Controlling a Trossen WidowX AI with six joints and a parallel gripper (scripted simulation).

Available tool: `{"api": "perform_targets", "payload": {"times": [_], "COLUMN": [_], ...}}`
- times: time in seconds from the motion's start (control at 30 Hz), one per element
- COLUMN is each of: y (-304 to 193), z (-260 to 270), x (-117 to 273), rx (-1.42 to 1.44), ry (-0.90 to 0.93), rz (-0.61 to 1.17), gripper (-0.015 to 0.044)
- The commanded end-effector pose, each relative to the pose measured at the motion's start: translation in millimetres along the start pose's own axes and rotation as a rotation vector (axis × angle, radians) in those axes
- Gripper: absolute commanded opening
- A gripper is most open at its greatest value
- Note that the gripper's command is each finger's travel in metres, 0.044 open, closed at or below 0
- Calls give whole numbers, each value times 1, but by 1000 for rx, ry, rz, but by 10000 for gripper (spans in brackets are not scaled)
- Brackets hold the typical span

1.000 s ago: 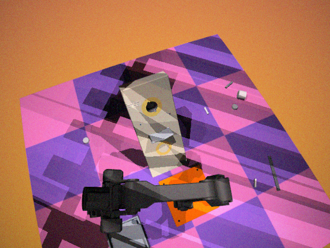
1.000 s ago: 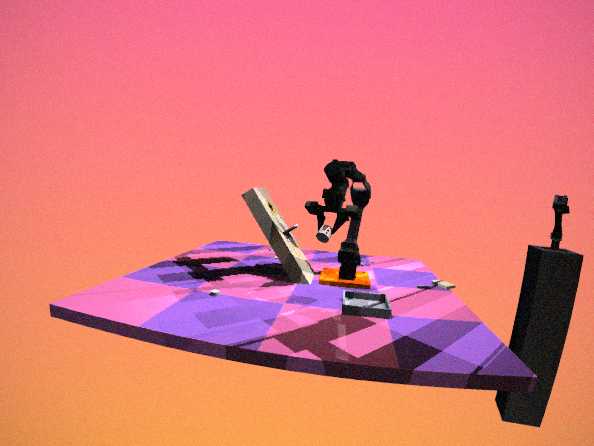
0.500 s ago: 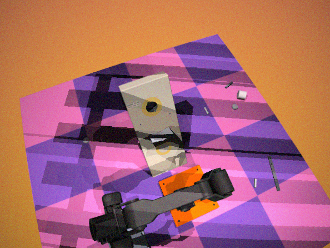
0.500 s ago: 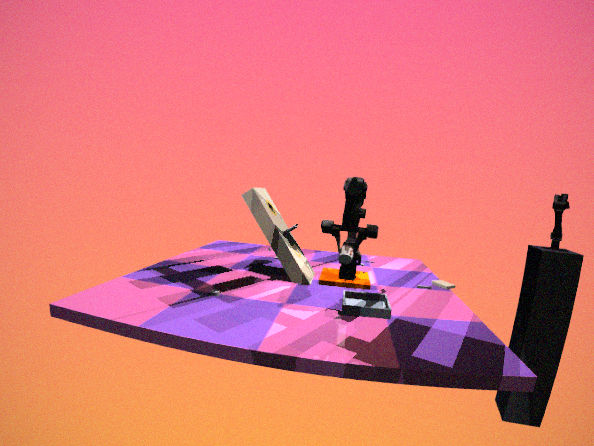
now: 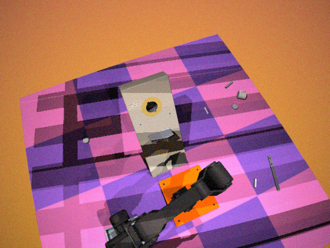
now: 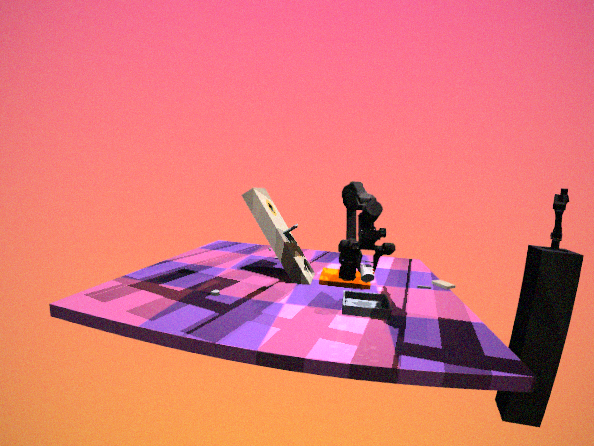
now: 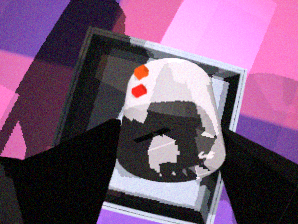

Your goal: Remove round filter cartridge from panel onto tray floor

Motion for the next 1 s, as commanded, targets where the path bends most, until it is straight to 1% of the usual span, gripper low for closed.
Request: {"api": "perform_targets", "payload": {"times": [0.0,0.1,0.57,0.67,0.97], "y": [-2,-4,-35,-39,-37], "z": [5,5,4,3,3], "x": [-2,-9,-63,-68,-64], "rx": [24,24,24,24,21], "ry": [14,14,14,14,13], "rz": [-11,-11,-11,-11,-2], "gripper": [0,0,0,0,236]}}
Point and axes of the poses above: the point midway between the two fingers, 35 mm back from their tips, its own x axis back along the fingers, its own z axis across the jaws, y = z × x, the point moved 4 cm from there along x, back along the fingers, and after that the axes turned 4 degrees about -x, right-handed, at the moved point
